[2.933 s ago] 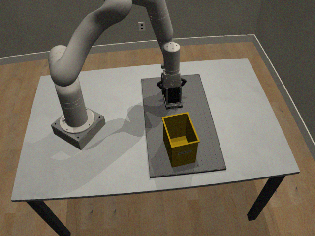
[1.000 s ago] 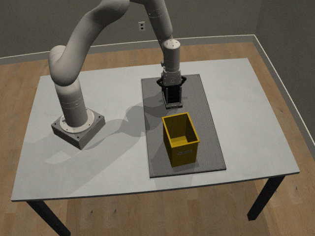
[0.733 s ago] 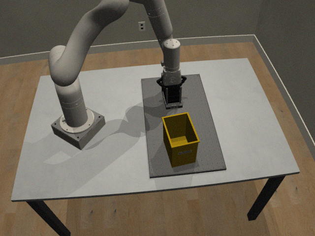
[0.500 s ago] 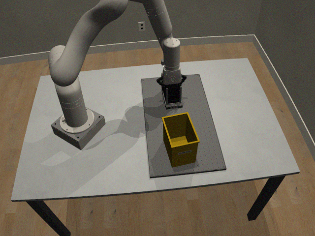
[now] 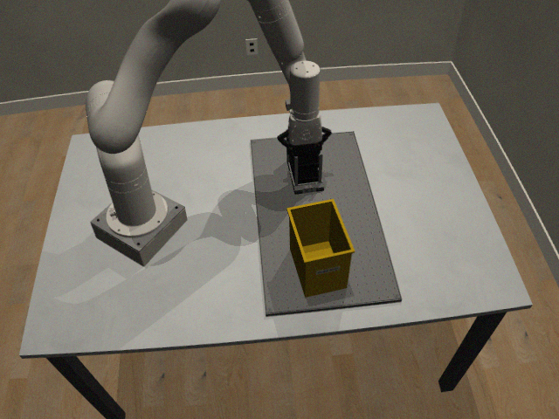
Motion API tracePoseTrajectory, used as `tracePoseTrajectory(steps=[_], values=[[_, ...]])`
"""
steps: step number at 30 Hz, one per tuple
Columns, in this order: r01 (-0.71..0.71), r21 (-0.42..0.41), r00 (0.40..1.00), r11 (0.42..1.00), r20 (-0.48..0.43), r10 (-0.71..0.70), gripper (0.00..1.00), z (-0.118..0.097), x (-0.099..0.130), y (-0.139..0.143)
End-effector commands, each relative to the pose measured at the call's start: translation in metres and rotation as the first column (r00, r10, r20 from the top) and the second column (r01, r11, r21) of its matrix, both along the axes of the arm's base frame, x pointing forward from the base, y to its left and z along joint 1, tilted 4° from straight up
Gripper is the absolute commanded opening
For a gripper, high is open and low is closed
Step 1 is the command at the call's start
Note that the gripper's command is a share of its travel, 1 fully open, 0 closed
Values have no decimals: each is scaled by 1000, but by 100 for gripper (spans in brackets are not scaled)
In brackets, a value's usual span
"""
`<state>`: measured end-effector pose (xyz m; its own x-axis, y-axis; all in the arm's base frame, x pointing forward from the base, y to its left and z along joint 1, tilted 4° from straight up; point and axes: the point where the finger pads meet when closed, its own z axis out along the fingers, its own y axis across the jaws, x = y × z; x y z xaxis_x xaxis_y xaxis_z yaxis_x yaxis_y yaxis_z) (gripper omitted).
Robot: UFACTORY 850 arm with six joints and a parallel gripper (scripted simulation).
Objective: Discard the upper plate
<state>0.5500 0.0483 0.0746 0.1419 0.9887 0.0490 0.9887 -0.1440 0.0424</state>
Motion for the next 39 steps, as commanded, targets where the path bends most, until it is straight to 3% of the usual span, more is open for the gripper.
tracePoseTrajectory(steps=[1, 39], values=[[0, 0, 1000, 1000, 2, 0, 0, 5, 1, 0], [0, 0, 1000, 1000, 2, 0, 0, 62, -2, -3]])
